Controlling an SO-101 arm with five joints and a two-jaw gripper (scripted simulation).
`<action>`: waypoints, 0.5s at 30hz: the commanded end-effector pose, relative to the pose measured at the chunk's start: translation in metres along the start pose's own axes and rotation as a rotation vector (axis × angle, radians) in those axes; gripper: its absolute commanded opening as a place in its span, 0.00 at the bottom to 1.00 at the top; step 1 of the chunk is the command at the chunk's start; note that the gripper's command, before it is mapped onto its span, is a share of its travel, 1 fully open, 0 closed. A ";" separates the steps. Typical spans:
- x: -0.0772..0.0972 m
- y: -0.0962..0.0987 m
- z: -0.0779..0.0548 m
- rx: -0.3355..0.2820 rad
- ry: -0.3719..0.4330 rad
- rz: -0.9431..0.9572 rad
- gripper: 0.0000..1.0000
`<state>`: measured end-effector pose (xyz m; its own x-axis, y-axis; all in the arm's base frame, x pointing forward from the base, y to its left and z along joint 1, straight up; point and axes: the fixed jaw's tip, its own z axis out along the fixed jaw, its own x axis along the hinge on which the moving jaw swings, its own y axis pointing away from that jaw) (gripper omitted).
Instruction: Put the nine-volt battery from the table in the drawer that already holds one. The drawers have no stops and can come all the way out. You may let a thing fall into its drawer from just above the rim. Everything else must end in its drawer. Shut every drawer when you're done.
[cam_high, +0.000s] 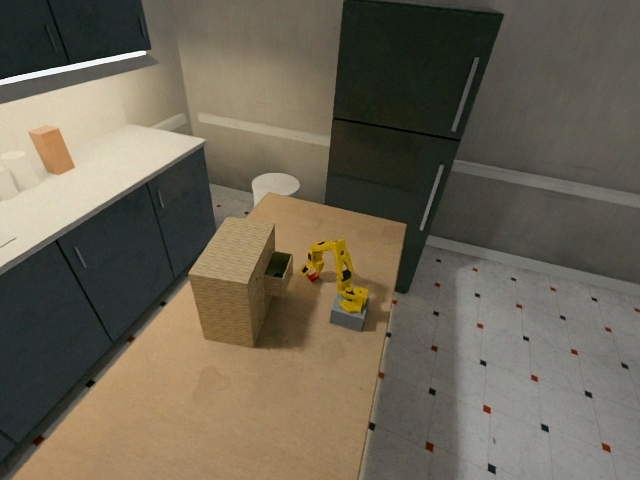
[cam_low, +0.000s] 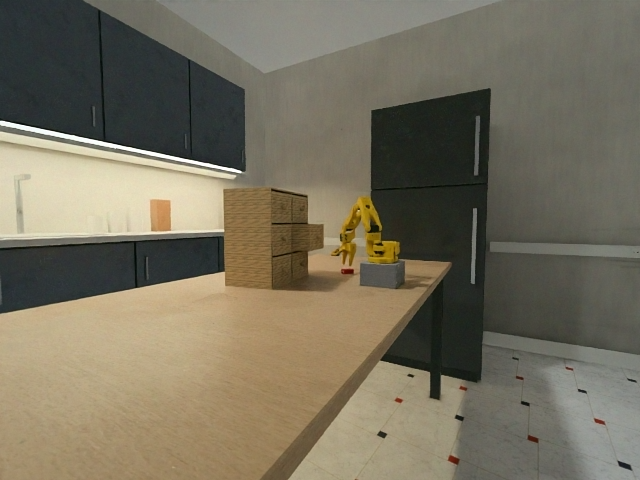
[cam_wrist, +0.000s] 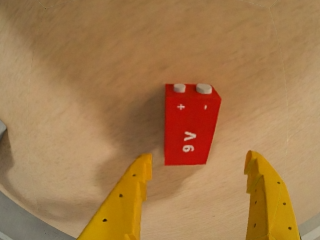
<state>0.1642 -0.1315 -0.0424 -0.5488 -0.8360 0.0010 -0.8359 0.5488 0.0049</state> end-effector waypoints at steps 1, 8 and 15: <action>0.001 -0.001 0.001 0.005 -0.001 0.002 0.30; 0.001 -0.001 0.001 0.005 -0.001 0.002 0.30; 0.001 -0.003 0.018 0.005 -0.001 0.002 0.30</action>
<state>0.1635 -0.1310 -0.0578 -0.5488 -0.8360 0.0003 -0.8359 0.5488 0.0134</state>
